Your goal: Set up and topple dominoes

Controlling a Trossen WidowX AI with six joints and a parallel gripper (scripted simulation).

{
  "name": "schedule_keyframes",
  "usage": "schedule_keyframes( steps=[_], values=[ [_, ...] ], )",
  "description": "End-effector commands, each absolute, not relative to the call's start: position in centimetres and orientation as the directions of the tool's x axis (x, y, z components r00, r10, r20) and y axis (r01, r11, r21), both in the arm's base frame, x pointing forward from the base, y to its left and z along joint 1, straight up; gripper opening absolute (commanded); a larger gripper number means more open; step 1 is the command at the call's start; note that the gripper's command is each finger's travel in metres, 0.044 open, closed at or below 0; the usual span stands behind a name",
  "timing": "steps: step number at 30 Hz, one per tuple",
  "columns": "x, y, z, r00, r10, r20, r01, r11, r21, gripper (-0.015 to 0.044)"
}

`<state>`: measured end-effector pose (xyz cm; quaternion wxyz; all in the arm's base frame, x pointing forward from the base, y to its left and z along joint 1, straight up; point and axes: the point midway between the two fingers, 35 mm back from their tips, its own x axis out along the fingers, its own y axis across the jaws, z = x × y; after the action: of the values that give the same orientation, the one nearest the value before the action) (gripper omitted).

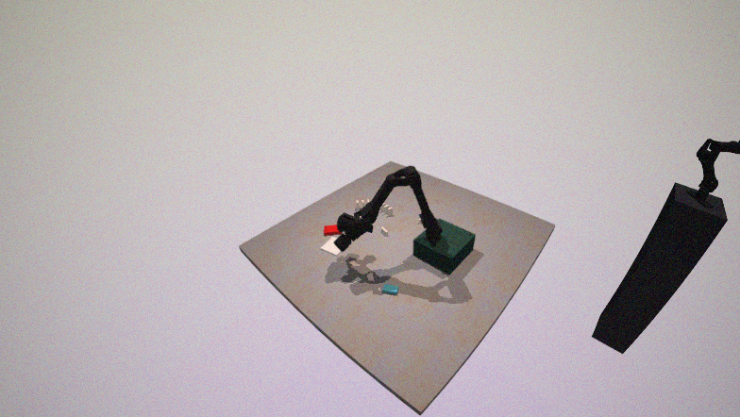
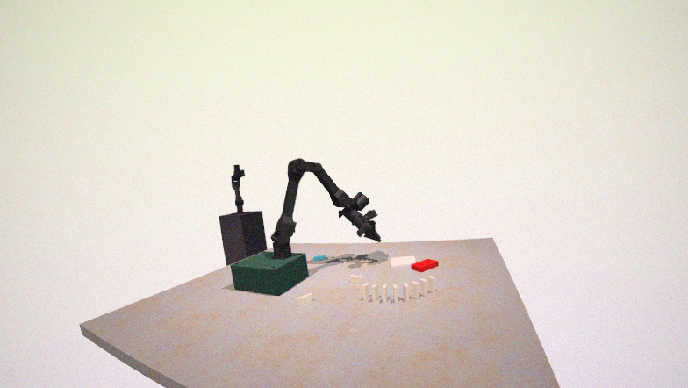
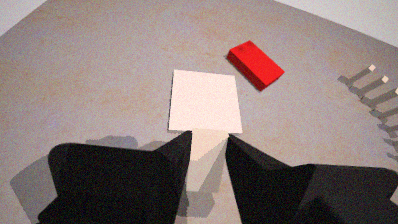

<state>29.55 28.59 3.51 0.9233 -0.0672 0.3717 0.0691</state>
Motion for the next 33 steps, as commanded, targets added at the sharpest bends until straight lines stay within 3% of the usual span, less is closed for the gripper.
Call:
schedule_keyframes(
  steps=[1, 33],
  values=[
    [29.3, 28.8, 3.1, 0.754, 0.077, -0.652, -0.185, 0.978, -0.099, 0.0107],
    [24.8, 27.0, 4.6, 0.982, 0.031, -0.189, -0.053, 0.993, -0.109, 0.0107]
  ],
)
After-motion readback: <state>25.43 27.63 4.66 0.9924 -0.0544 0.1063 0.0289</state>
